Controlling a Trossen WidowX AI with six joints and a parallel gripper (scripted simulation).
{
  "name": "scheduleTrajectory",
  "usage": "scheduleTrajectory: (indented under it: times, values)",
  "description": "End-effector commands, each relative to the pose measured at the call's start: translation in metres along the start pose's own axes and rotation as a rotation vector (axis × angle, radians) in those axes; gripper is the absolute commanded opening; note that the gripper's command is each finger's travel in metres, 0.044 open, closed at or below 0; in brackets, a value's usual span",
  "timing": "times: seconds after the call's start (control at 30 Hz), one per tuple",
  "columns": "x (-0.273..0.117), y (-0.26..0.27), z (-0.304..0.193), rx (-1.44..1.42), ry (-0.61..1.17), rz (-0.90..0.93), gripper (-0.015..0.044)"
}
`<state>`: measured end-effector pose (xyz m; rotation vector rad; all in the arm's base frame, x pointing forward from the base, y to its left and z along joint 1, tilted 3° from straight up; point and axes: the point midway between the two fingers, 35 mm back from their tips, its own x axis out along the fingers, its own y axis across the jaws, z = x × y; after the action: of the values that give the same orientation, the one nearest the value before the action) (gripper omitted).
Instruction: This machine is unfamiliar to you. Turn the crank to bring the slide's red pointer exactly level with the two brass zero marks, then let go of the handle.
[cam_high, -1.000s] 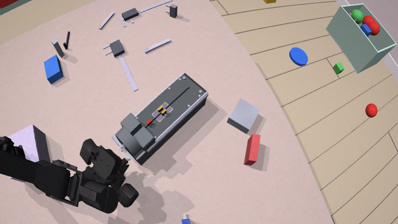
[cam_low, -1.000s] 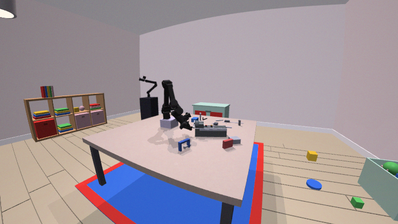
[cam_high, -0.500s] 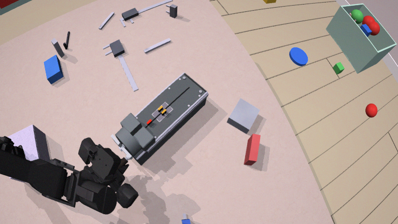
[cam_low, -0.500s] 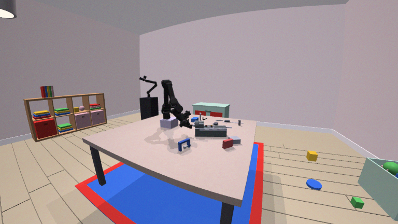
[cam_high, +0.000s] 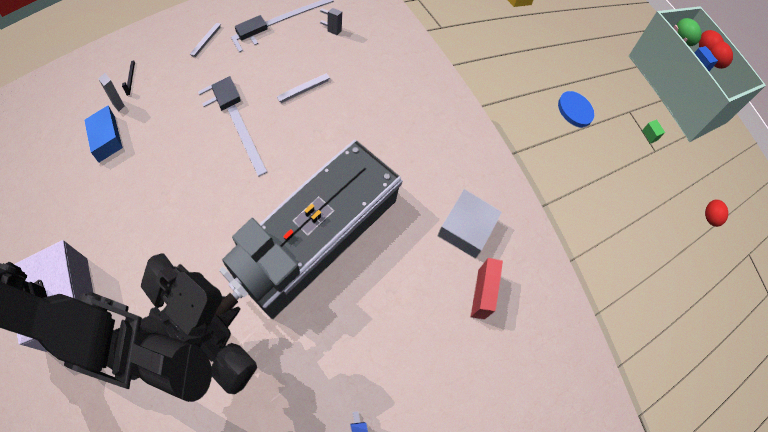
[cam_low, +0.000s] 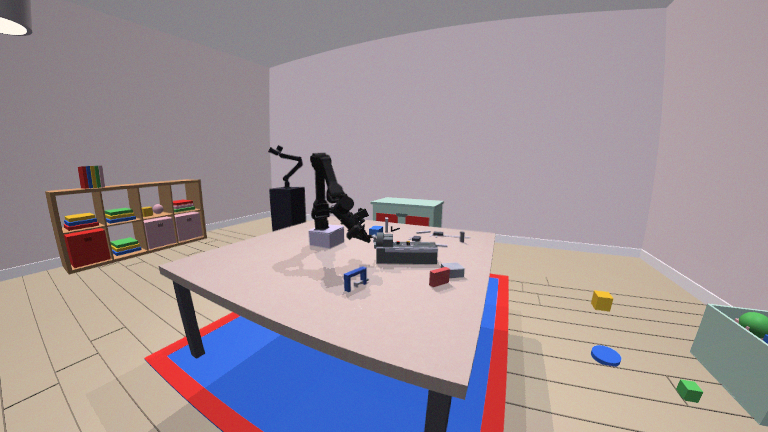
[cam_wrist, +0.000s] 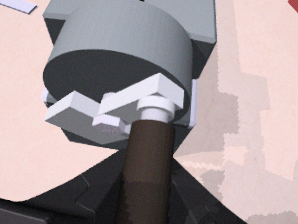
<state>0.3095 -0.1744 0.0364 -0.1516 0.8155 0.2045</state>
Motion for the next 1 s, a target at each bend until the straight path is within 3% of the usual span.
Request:
scheduleTrajectory:
  times: [0.0,0.97]
  values:
    - [-0.004,0.007,0.004,0.003,-0.009,0.004,0.0000]
    - [-0.003,0.032,0.003,0.005,-0.009,0.005,0.0000]
